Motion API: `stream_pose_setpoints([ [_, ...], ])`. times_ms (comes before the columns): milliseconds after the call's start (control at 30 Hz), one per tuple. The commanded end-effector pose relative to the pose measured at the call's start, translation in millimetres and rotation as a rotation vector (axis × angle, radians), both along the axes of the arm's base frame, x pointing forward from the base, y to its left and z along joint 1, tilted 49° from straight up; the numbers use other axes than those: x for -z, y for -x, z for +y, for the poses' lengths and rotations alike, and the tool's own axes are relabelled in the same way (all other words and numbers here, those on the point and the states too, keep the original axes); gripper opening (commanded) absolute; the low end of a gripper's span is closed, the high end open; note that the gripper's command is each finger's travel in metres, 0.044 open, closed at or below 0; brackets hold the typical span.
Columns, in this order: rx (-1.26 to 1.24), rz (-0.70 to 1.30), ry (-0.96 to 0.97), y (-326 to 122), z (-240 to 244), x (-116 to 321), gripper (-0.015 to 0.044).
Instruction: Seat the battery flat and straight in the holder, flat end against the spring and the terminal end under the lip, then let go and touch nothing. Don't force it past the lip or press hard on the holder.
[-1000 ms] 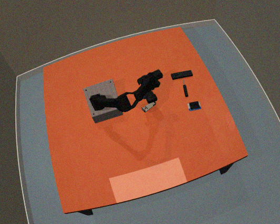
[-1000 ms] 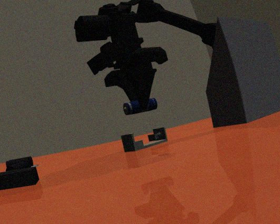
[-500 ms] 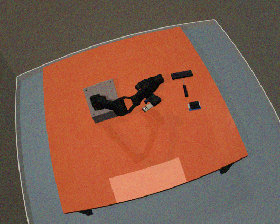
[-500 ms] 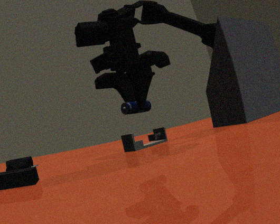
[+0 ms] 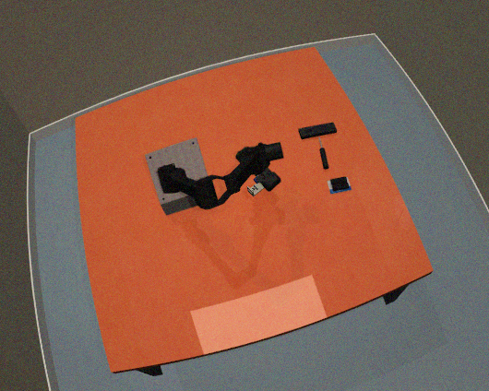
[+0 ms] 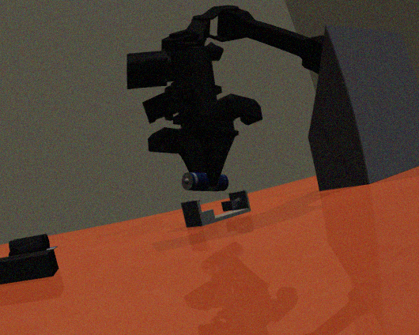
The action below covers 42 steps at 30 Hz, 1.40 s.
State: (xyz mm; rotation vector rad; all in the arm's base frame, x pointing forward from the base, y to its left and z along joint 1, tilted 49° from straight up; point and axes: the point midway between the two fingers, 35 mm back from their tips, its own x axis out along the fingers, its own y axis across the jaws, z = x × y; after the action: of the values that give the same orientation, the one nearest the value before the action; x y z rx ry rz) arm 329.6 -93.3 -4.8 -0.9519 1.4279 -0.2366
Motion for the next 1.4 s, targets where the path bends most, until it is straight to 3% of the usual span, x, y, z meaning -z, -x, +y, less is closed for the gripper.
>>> stream_pose_setpoints([
  [0, -0.034, -0.026, -0.019, -1, -5, 1, 0.008],
  [1367, -0.235, -0.167, -0.154, 7, -25, 11, 0.008],
])
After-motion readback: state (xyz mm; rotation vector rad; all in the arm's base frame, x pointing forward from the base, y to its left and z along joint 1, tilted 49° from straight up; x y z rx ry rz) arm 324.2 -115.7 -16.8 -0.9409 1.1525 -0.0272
